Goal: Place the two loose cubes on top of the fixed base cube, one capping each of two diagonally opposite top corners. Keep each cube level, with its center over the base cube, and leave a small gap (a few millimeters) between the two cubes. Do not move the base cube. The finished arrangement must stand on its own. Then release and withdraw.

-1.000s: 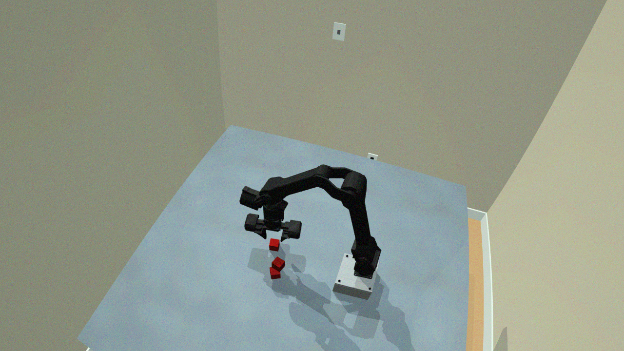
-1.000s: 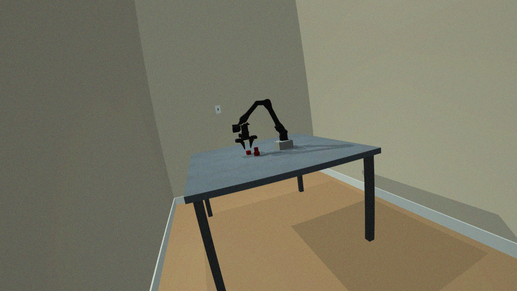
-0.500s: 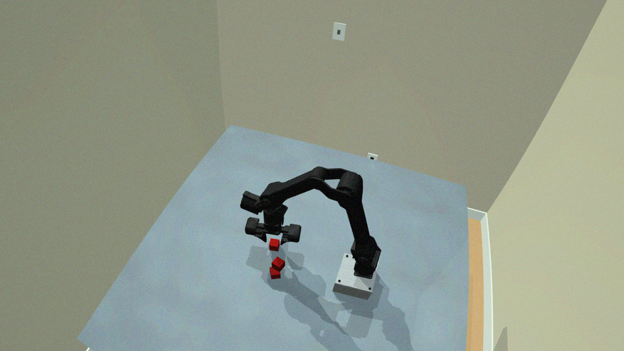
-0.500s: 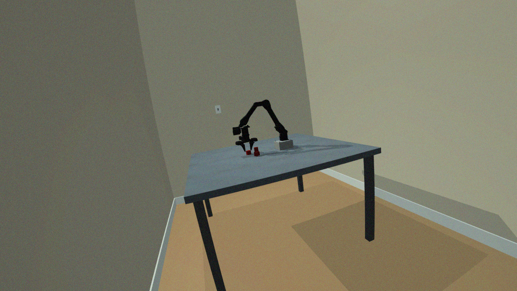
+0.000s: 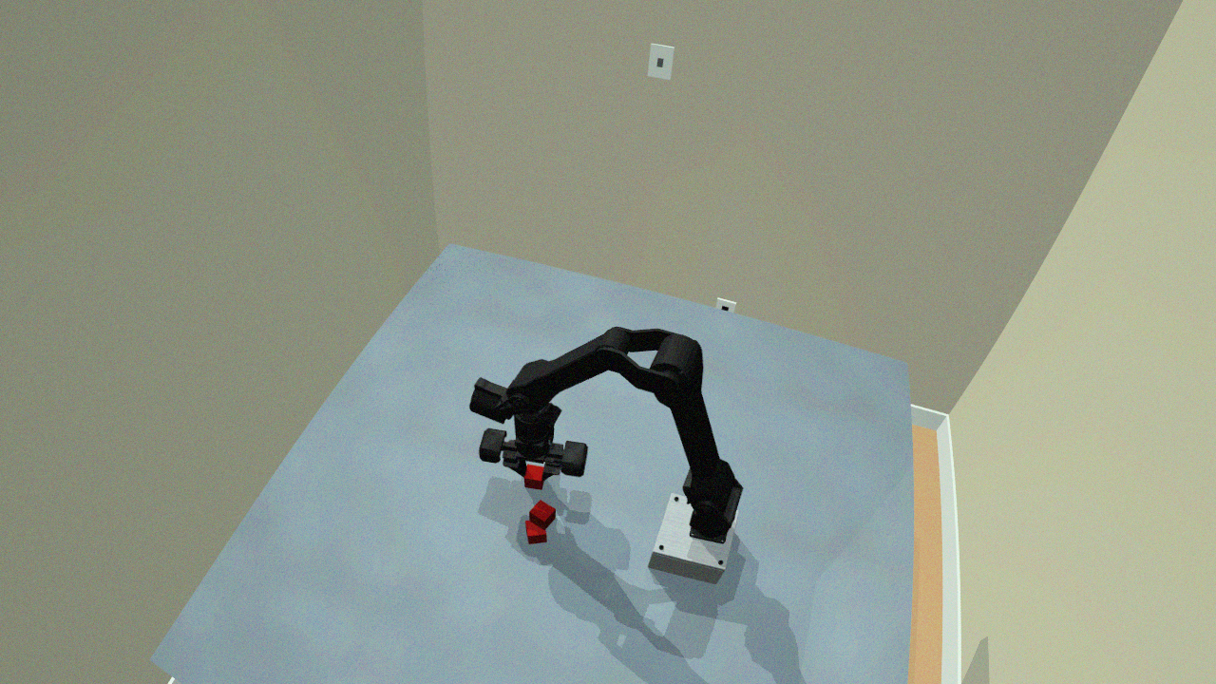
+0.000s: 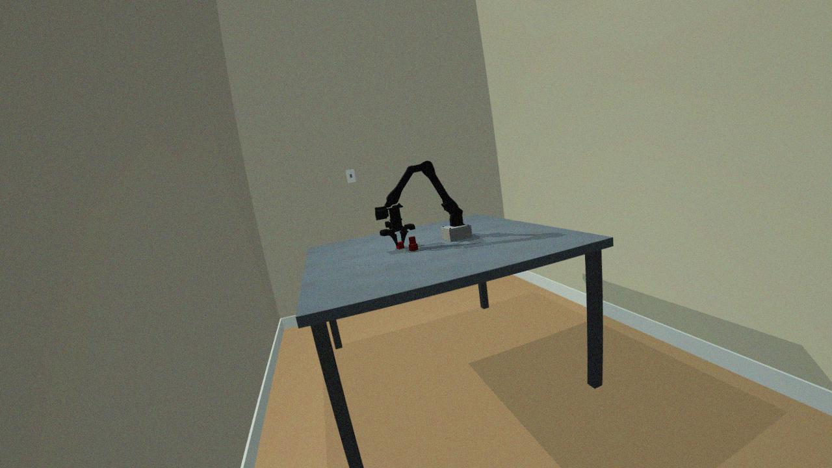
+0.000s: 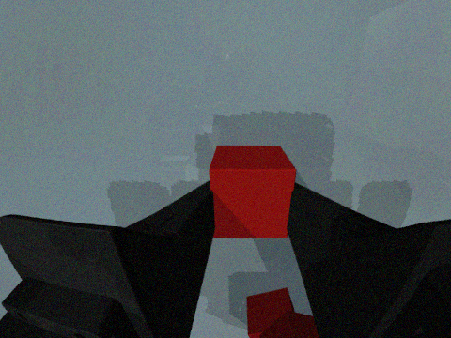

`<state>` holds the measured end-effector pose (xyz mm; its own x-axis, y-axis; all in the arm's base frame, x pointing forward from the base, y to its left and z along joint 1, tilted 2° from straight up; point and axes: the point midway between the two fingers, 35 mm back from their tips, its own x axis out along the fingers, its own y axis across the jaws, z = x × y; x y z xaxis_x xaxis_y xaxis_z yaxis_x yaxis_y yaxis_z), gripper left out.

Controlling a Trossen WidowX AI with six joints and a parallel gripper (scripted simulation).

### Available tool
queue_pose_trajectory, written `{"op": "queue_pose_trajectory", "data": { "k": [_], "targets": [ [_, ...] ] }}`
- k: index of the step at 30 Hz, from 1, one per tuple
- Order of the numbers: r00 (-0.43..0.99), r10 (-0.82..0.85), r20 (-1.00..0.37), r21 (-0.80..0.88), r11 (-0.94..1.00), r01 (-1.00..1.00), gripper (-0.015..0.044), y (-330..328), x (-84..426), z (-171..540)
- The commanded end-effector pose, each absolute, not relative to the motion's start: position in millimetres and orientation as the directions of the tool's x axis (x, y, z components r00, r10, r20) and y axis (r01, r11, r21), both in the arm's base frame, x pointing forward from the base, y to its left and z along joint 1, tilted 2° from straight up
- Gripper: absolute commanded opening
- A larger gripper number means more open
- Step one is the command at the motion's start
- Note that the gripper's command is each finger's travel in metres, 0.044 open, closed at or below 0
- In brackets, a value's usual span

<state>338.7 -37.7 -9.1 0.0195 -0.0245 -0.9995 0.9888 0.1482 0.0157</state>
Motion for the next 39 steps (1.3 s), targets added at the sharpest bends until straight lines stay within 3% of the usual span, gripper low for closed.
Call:
{"op": "queue_pose_trajectory", "data": {
  "k": [1, 39],
  "targets": [
    [0.020, -0.028, -0.999, 0.015, 0.147, 0.989, 0.0105, -38.2, 338.6, -9.5],
    [0.020, -0.028, -0.999, 0.016, 0.147, 0.989, 0.0105, -35.1, 337.2, 99.9]
  ]
}}
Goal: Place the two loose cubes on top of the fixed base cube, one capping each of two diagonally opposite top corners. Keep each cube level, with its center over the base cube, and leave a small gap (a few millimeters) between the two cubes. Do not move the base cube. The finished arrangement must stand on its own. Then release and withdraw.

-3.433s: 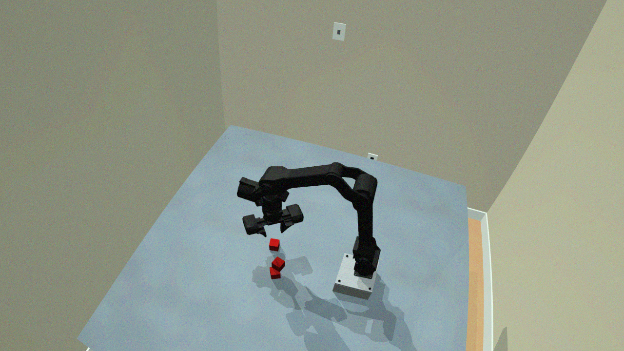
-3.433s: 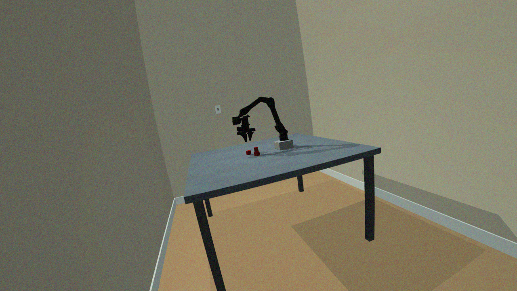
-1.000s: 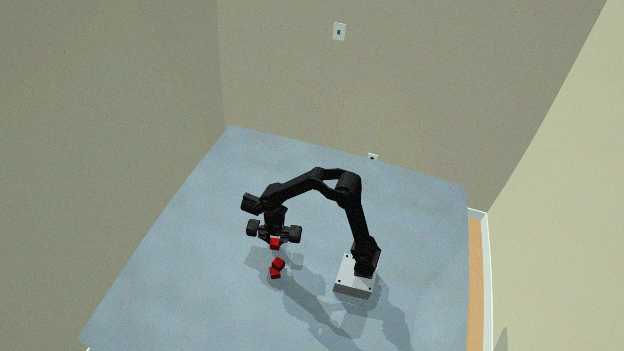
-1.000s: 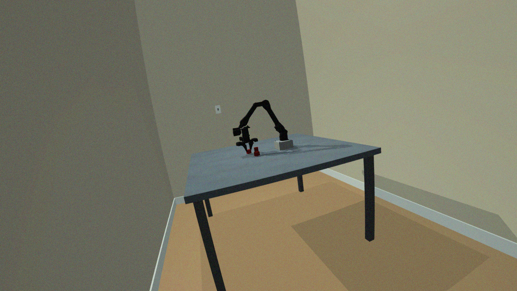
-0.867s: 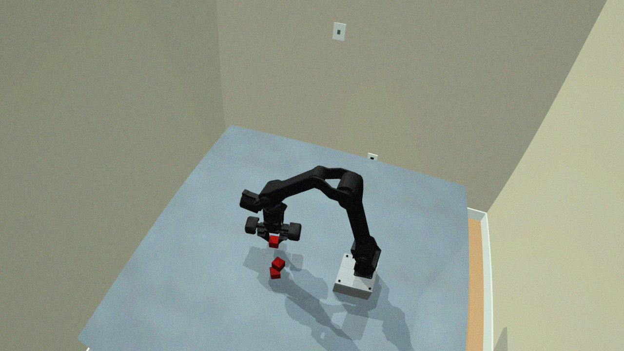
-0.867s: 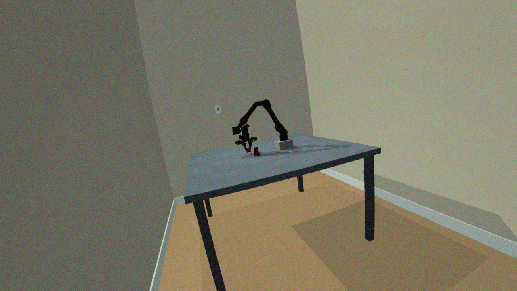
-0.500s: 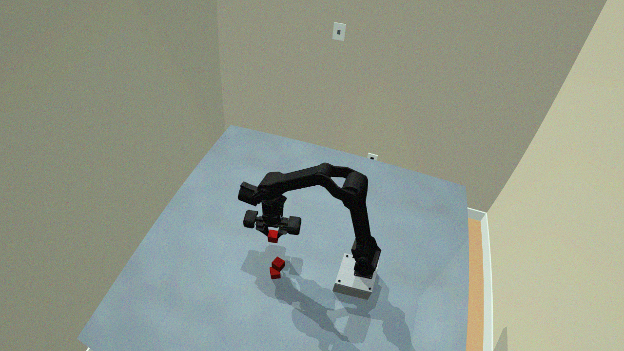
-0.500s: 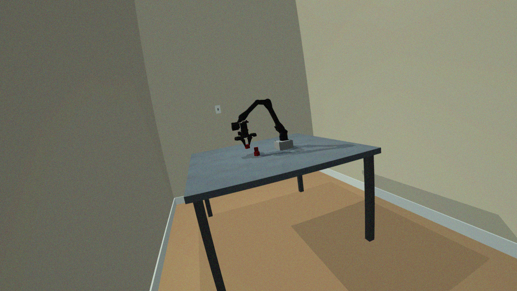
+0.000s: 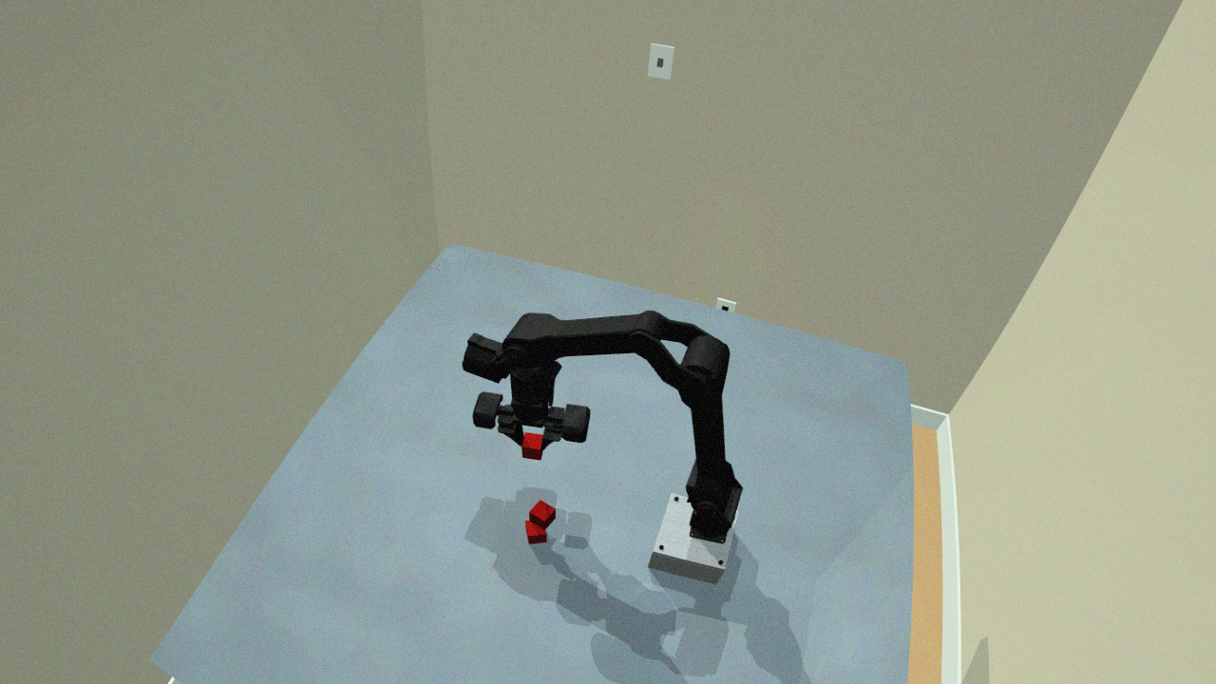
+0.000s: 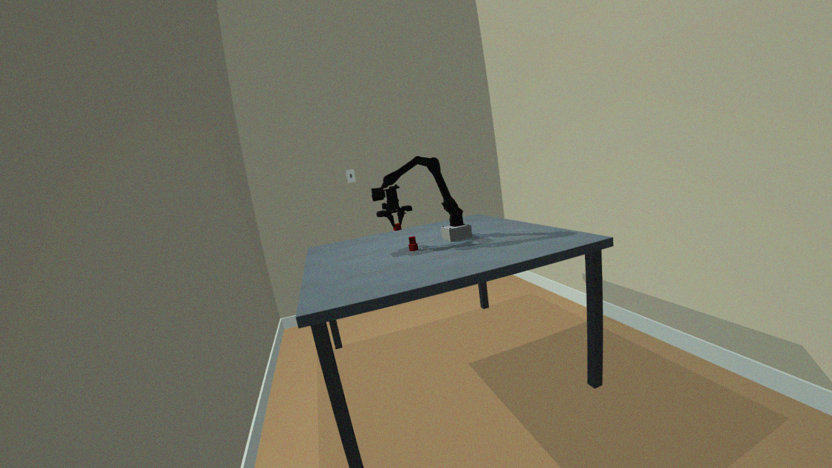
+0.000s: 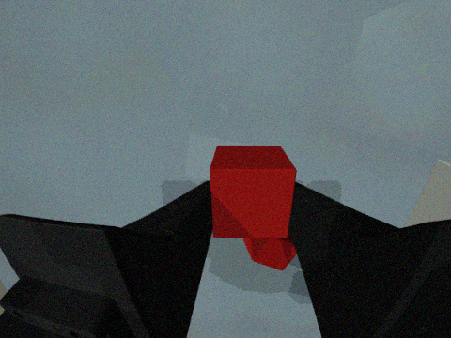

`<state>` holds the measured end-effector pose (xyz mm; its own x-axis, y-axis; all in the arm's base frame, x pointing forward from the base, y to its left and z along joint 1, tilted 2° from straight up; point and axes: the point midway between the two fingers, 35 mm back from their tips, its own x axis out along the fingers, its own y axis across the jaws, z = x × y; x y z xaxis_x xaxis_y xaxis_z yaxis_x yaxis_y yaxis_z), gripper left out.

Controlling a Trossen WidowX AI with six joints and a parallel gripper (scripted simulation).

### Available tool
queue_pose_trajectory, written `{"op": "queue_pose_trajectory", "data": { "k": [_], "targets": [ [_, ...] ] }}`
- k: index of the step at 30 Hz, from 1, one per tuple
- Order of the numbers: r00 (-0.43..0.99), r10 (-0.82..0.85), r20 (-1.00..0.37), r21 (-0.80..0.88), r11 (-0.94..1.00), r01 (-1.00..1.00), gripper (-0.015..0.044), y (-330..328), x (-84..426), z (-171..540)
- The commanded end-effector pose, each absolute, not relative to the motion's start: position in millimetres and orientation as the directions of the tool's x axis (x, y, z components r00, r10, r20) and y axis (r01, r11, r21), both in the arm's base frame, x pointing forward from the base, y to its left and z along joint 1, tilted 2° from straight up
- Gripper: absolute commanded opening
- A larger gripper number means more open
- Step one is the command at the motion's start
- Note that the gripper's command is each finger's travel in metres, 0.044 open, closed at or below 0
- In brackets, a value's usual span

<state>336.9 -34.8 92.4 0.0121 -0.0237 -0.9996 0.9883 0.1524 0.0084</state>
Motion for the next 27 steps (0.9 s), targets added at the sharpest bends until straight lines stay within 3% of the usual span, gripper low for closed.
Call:
{"op": "queue_pose_trajectory", "data": {
  "k": [1, 13, 27],
  "targets": [
    [0.020, -0.028, -0.999, 0.016, 0.153, 0.988, 0.0105, -34.8, 337.1, 99.9],
    [0.020, -0.025, -0.999, 0.002, 0.581, 0.814, 0.0105, -10.8, 335.1, 97.0],
    [0.020, -0.022, -1.000, -0.013, 0.930, 0.367, 0.0105, 18.2, 330.1, 93.4]
  ]
}}
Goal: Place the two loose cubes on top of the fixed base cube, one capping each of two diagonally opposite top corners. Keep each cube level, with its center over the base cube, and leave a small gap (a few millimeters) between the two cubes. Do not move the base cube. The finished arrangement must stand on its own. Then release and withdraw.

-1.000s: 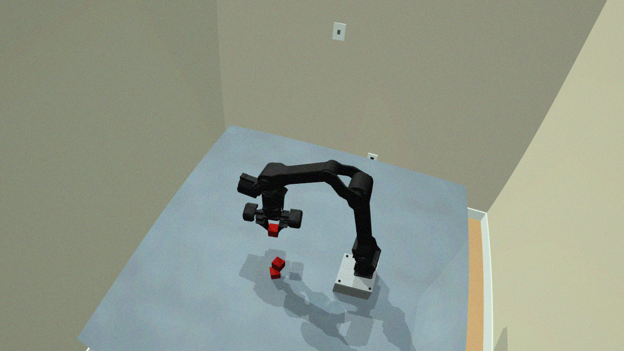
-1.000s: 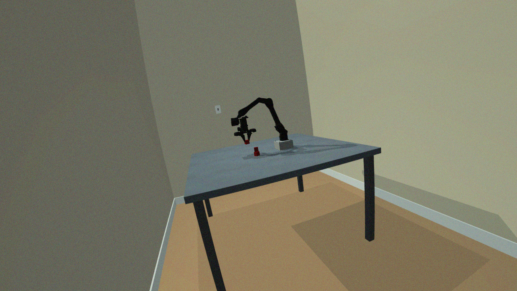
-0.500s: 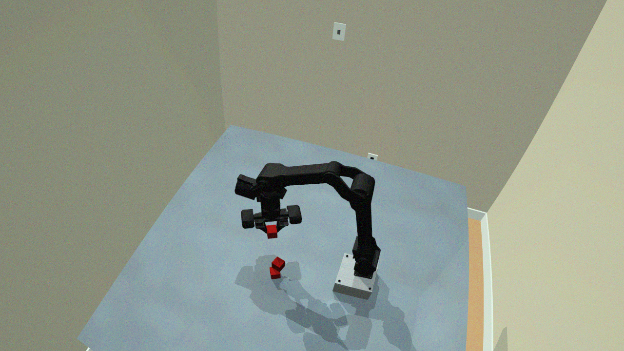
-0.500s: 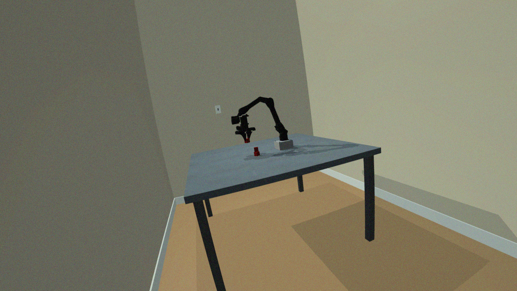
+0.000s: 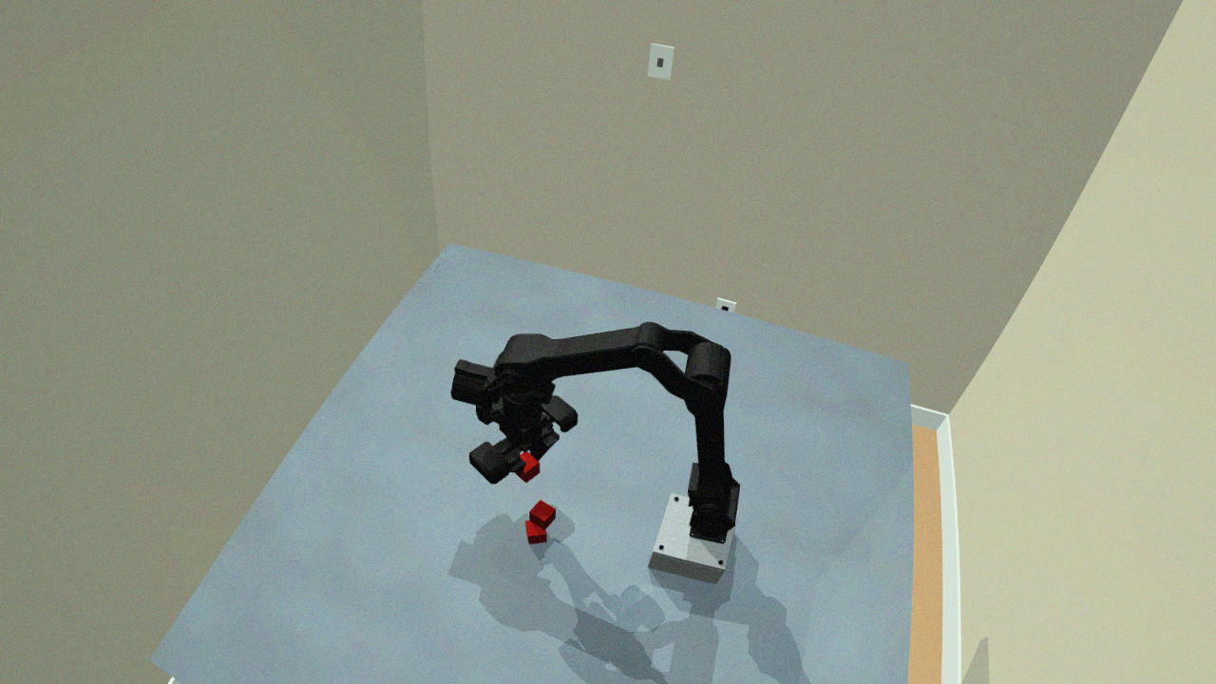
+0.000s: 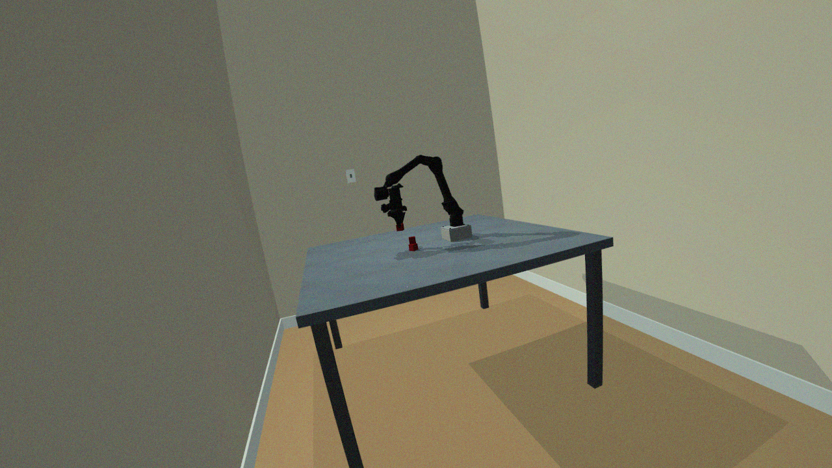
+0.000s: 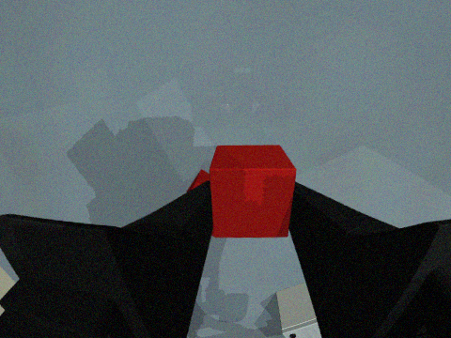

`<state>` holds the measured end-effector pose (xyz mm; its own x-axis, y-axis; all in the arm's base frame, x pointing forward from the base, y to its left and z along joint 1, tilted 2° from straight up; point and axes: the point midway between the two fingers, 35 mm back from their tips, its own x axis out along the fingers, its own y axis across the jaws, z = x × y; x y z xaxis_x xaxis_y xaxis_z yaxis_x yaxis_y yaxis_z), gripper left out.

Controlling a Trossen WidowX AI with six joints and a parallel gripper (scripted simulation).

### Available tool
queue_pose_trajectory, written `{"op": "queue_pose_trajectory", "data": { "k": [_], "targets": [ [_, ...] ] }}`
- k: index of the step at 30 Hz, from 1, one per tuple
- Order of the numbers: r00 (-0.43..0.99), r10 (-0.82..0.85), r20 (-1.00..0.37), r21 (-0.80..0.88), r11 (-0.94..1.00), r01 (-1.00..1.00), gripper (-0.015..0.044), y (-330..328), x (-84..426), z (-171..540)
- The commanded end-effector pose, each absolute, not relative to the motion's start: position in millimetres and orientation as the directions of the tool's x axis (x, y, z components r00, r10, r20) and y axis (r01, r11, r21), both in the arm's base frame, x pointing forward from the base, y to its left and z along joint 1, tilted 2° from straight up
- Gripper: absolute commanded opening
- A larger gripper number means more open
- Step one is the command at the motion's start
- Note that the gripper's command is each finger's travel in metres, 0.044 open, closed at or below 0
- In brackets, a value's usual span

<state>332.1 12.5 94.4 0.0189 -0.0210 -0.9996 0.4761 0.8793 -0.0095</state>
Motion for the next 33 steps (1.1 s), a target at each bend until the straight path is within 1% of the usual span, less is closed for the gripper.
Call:
{"op": "queue_pose_trajectory", "data": {
  "k": [1, 9, 16, 24, 33],
  "targets": [
    [0.020, -0.022, -1.000, -0.014, 0.945, 0.328, 0.0105, 20.2, 329.7, 93.1],
    [0.019, -0.020, -1.000, -0.020, 1.000, 0.005, 0.0105, 36.3, 325.6, 91.0],
    [0.019, -0.019, -1.000, -0.023, 0.960, -0.279, 0.0105, 50.0, 321.4, 89.2],
    [0.018, -0.017, -1.000, -0.025, 0.819, -0.574, 0.0105, 65.4, 315.8, 87.1],
    [0.018, -0.016, -1.000, -0.023, 0.556, -0.831, 0.0105, 82.1, 308.7, 84.7]
  ]
}}
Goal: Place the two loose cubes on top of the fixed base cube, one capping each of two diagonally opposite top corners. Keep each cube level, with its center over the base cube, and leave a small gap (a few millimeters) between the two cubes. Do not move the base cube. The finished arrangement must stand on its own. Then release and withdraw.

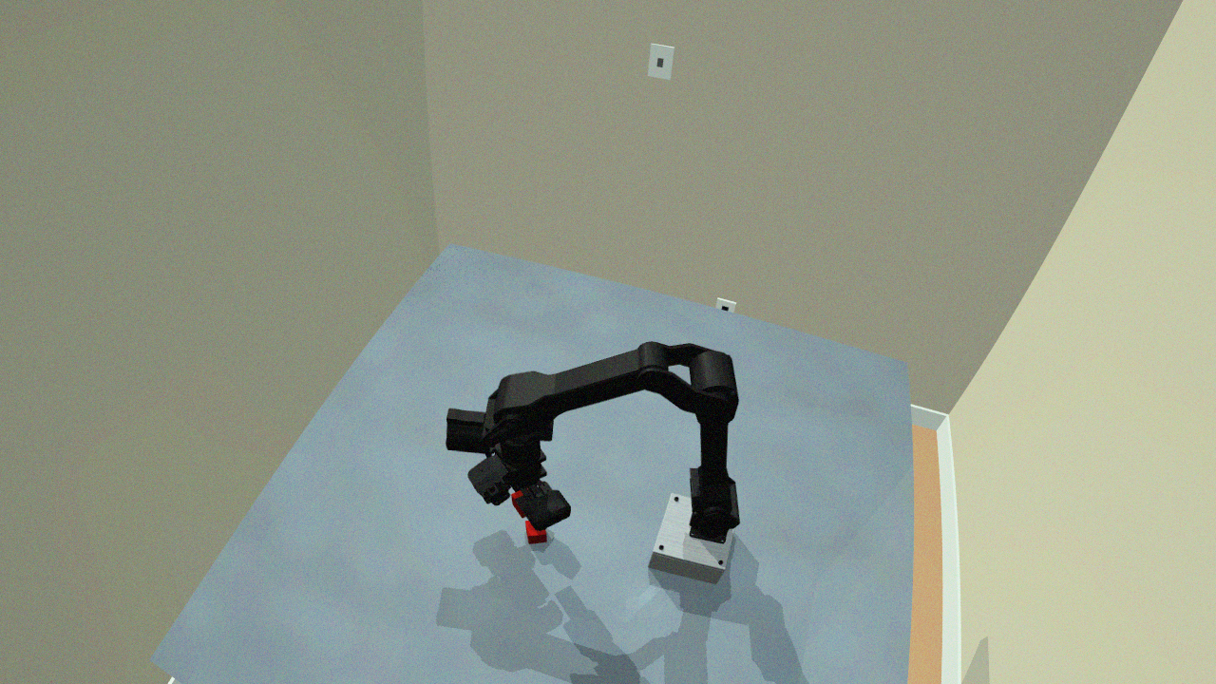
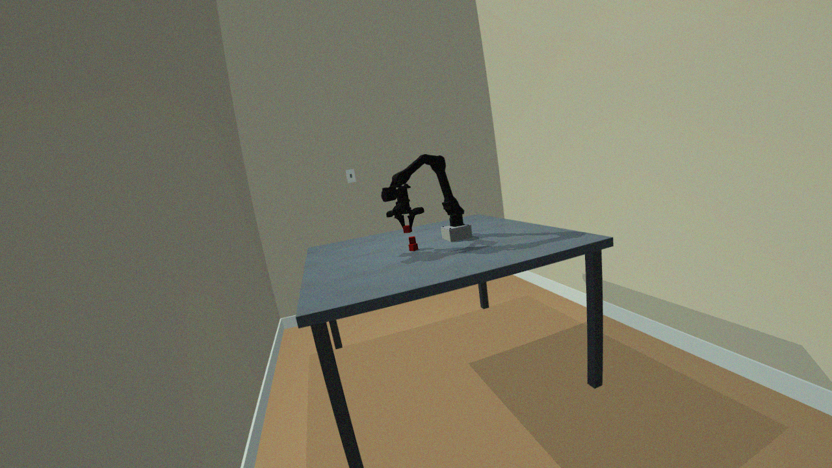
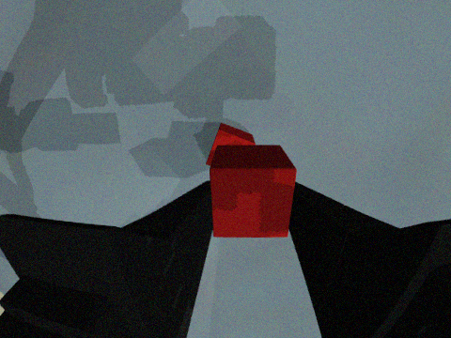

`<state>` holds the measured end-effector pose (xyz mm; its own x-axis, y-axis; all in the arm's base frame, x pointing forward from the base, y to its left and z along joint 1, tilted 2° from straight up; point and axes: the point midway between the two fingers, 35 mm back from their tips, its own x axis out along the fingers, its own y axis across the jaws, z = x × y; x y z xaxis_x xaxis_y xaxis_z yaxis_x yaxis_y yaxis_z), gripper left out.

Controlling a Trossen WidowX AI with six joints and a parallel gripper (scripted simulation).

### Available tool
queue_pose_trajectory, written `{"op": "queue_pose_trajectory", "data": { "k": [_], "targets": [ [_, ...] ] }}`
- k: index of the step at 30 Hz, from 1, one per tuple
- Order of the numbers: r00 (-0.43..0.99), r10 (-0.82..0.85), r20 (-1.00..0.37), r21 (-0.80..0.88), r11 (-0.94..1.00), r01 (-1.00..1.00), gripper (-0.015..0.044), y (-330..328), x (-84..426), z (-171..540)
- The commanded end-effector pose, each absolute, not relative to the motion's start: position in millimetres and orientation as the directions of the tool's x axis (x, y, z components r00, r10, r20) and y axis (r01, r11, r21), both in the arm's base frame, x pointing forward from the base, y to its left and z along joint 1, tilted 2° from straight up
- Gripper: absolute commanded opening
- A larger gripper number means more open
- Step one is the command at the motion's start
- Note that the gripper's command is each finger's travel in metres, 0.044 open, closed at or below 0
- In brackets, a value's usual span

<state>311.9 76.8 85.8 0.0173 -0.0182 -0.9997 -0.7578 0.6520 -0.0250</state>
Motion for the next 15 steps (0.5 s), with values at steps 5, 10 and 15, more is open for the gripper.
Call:
{"op": "queue_pose_trajectory", "data": {
  "k": [5, 10, 15],
  "targets": [
    [0.017, -0.015, -1.000, -0.021, 0.374, -0.927, 0.0105, 91.2, 304.3, 83.3],
    [0.017, -0.015, -1.000, -0.020, 0.277, -0.961, 0.0105, 95.6, 302.0, 82.7],
    [0.017, -0.015, -1.000, -0.020, 0.277, -0.961, 0.0105, 95.6, 302.0, 82.2]
  ]
}}
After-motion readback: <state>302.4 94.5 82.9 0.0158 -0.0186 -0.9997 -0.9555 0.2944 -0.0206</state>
